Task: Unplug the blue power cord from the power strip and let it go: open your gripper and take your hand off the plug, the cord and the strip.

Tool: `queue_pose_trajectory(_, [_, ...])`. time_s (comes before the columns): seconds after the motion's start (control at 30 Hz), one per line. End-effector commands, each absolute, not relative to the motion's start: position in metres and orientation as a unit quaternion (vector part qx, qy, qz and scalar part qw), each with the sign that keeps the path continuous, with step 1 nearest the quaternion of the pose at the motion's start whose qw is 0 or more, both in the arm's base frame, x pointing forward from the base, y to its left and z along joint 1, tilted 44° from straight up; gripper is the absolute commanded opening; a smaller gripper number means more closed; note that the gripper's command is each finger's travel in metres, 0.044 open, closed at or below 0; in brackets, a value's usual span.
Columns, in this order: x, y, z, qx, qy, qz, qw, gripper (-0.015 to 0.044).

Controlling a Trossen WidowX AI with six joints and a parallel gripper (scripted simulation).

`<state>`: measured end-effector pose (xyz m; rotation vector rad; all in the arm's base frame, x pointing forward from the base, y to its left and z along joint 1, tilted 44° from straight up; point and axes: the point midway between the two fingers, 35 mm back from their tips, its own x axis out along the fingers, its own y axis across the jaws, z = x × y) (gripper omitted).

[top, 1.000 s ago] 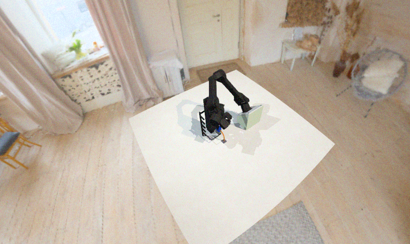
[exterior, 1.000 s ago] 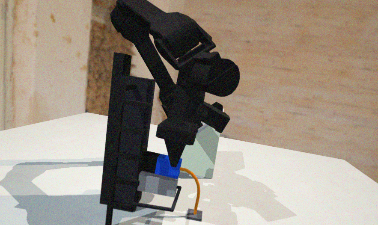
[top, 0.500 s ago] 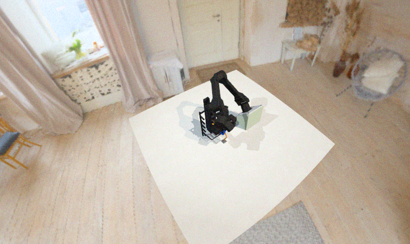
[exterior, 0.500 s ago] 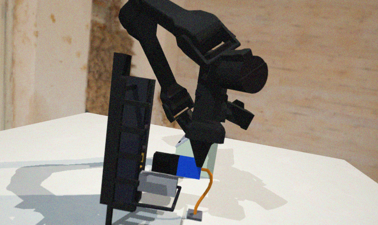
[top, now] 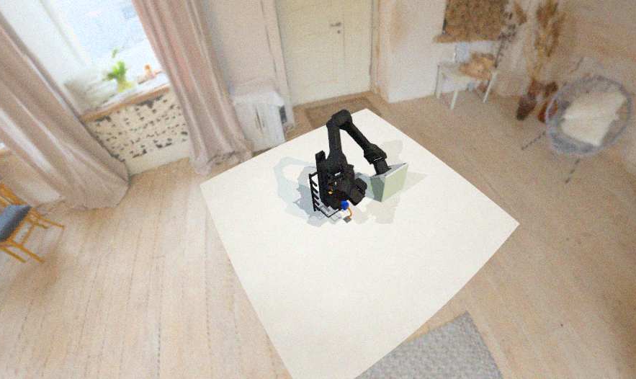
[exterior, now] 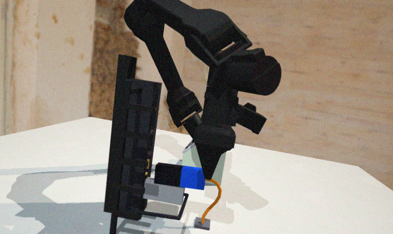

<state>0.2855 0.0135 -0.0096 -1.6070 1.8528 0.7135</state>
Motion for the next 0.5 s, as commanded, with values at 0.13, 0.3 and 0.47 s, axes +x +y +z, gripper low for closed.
queue_pose_trajectory(0.13, [0.288, 0.057, -0.038, -0.602, 0.694, 0.271, 0.289, 0.044])
queue_pose_trajectory(0.3, [0.288, 0.057, -0.038, -0.602, 0.694, 0.271, 0.289, 0.044])
queue_pose_trajectory(0.47, [0.288, 0.057, -0.038, -0.602, 0.694, 0.271, 0.289, 0.044])
